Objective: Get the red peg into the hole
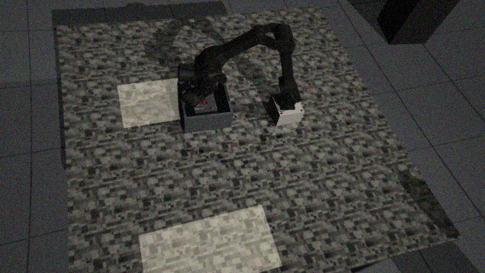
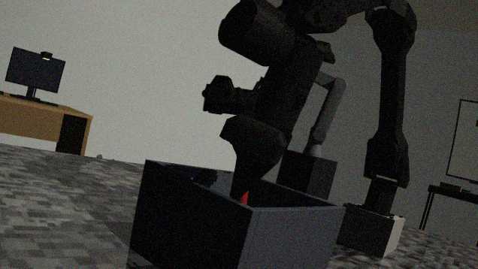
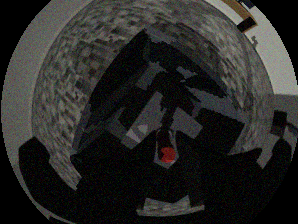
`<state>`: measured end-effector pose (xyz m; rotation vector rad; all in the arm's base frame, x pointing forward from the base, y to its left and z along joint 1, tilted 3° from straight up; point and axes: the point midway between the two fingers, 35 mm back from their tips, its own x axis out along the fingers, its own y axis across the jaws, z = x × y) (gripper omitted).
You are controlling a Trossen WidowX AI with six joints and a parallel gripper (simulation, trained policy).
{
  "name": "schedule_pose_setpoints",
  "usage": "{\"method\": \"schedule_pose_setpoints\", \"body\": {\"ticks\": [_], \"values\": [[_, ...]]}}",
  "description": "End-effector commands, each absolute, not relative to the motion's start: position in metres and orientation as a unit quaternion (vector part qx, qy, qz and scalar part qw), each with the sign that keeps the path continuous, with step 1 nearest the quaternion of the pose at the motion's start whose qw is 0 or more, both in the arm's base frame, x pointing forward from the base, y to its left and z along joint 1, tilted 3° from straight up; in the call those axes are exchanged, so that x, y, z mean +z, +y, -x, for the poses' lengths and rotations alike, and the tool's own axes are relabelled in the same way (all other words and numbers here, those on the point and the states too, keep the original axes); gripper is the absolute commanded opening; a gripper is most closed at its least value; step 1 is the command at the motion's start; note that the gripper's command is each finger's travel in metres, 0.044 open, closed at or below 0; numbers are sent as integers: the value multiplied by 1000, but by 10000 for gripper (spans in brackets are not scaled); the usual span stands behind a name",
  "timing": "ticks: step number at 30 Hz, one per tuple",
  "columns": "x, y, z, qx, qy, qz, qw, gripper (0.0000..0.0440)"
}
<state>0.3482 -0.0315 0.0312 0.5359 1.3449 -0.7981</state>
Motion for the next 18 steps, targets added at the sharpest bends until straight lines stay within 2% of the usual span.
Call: {"method": "schedule_pose_setpoints", "body": {"ticks": [1, 3, 14, 18], "values": [[21, -35, -351, -343, 612, -235, 673, 155], [20, -38, -356, -335, 615, -234, 674, 182], [31, -39, -393, -301, 623, -267, 671, 435], [40, -33, -414, -279, 615, -286, 680, 440]]}}
